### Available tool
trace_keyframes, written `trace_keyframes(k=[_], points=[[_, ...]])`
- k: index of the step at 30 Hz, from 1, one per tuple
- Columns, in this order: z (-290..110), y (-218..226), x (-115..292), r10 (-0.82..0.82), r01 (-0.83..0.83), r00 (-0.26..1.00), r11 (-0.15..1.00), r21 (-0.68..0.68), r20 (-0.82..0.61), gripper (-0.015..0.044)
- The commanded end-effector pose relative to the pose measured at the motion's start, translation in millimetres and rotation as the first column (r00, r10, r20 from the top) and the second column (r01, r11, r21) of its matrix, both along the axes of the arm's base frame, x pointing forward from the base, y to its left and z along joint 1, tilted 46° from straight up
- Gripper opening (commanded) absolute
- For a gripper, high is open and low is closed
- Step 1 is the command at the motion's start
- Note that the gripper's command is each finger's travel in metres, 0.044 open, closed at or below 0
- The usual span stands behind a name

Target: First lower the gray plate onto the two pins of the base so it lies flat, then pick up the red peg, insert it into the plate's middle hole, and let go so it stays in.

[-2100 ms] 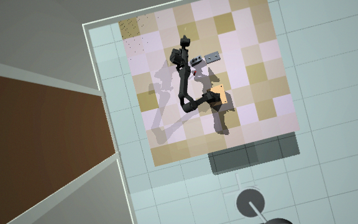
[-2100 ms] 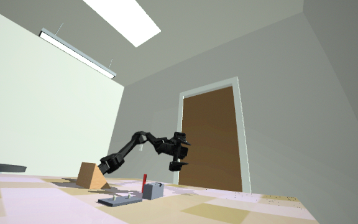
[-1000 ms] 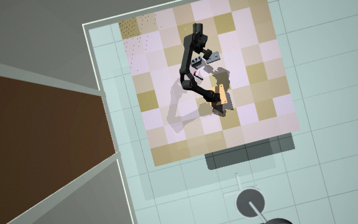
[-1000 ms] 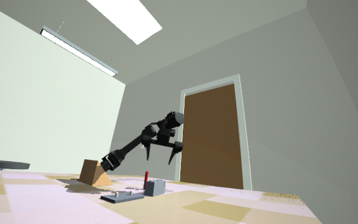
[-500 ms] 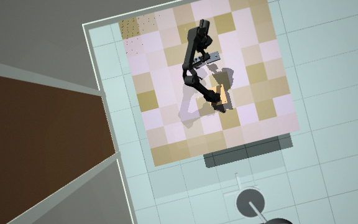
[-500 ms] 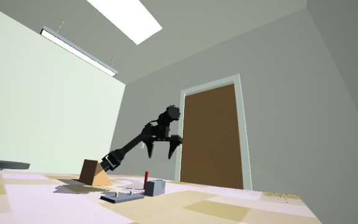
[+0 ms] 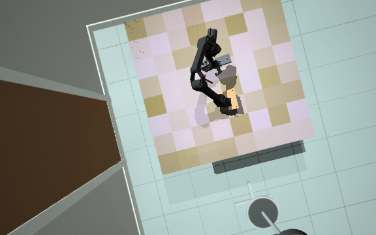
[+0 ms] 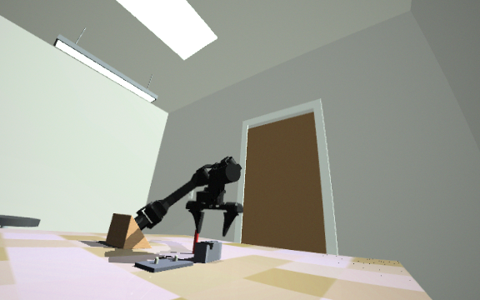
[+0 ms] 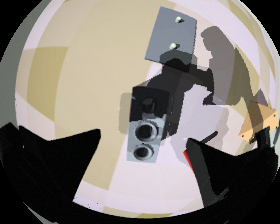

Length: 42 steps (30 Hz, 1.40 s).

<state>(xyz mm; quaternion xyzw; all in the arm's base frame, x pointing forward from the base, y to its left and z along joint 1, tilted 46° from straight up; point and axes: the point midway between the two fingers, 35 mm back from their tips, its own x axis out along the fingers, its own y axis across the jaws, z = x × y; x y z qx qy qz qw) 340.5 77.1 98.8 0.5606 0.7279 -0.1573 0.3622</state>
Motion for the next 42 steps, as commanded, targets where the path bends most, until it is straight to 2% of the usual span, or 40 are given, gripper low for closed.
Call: trace_keyframes(k=[1,40,42], points=[[-3.4,4.6,-2.1,-0.002,0.002,1.0,1.0,0.006,-0.004,0.044],[-44.1,46.4,-9.2,-0.002,0.003,1.0,1.0,0.008,-0.004,0.044],[-44.1,46.4,-9.2,-0.002,0.003,1.0,1.0,0.008,-0.004,0.0387]])
